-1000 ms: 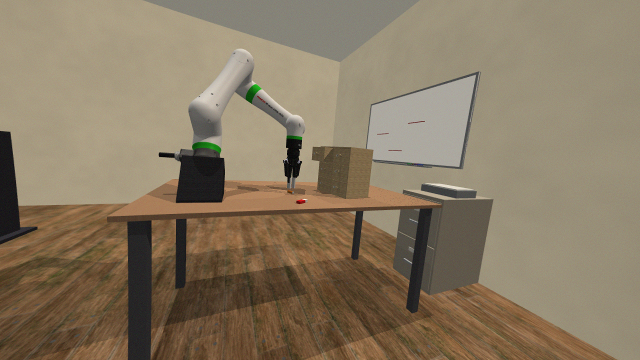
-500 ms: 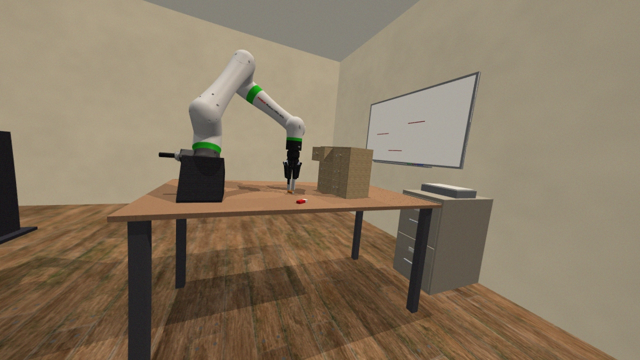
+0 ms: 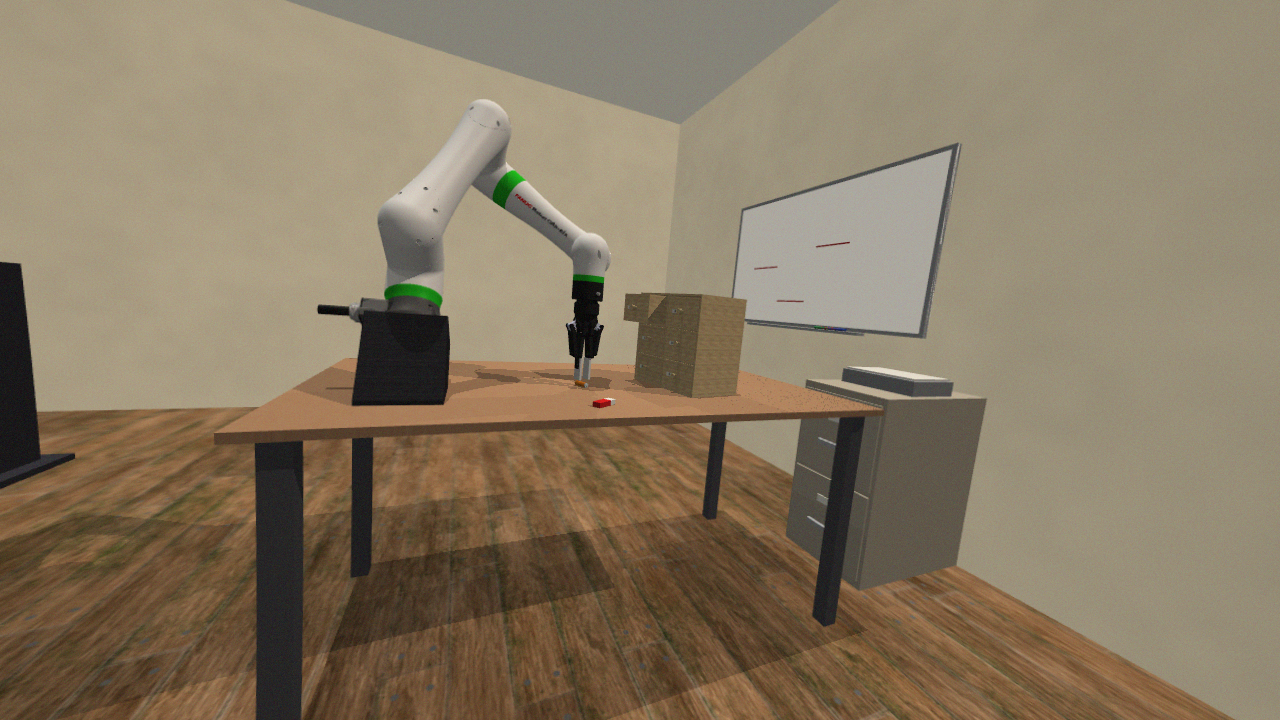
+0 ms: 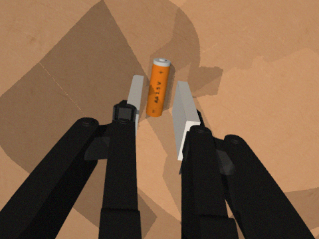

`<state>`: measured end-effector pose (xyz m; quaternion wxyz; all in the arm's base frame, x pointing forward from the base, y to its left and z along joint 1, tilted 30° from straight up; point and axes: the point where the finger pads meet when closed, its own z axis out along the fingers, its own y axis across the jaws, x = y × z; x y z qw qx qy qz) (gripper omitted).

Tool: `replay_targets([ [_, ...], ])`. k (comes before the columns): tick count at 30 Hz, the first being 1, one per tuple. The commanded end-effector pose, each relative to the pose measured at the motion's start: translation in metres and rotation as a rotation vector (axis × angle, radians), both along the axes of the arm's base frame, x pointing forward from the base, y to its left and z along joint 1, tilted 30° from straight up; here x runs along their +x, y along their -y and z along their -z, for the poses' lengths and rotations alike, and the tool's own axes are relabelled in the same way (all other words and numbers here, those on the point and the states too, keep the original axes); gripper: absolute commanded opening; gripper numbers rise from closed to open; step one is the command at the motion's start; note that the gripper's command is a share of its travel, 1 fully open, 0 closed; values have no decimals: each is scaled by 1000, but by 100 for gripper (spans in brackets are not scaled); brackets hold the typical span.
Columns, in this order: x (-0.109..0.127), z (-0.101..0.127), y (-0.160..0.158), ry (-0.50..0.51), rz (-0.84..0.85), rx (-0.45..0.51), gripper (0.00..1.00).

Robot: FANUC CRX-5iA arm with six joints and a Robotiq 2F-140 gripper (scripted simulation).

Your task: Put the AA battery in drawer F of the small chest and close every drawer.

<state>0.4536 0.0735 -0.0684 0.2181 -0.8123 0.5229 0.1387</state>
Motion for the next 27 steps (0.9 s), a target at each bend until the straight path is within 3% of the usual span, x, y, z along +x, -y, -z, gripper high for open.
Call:
replay_targets([
  [1,0,0,0,0,0,0,17],
  [27,0,18,-10,0,0,0,17],
])
